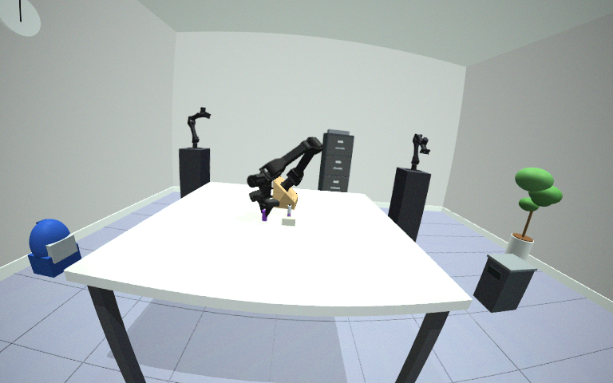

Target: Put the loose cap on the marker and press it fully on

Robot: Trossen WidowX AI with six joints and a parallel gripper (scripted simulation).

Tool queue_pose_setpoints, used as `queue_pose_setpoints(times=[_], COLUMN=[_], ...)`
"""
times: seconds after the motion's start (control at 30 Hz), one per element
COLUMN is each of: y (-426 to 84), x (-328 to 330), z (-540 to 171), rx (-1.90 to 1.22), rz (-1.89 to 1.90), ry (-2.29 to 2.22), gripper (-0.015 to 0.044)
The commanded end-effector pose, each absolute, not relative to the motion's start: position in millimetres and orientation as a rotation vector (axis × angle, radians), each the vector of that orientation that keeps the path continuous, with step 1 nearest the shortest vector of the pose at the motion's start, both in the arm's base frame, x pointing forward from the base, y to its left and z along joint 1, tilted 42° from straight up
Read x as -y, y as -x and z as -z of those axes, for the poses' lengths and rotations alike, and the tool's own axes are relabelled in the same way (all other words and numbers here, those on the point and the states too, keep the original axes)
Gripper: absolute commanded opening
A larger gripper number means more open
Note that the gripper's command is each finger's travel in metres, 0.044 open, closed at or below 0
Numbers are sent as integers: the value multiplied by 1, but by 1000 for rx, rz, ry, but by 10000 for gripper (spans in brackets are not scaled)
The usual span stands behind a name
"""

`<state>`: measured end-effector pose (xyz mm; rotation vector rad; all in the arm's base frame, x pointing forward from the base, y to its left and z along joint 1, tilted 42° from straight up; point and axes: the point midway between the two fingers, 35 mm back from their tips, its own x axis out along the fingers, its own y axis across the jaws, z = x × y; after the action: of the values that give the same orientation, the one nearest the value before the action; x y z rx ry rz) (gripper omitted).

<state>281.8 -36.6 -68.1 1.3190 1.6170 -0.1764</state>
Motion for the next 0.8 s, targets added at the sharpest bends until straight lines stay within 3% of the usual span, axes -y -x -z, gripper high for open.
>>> queue_pose_setpoints(times=[0.0,0.17,0.3,0.6,0.7,0.77], y=[-281,-281,-281,-280,-282,-283], x=[29,26,26,26,30,34], z=[74,77,77,77,76,74], rx=[-1625,-1625,-1625,-1625,-1608,-1595], rz=[172,172,172,172,165,161], ry=[-1325,-1326,-1326,-1325,-1322,-1319], gripper=[244,244,139,79,0,0])
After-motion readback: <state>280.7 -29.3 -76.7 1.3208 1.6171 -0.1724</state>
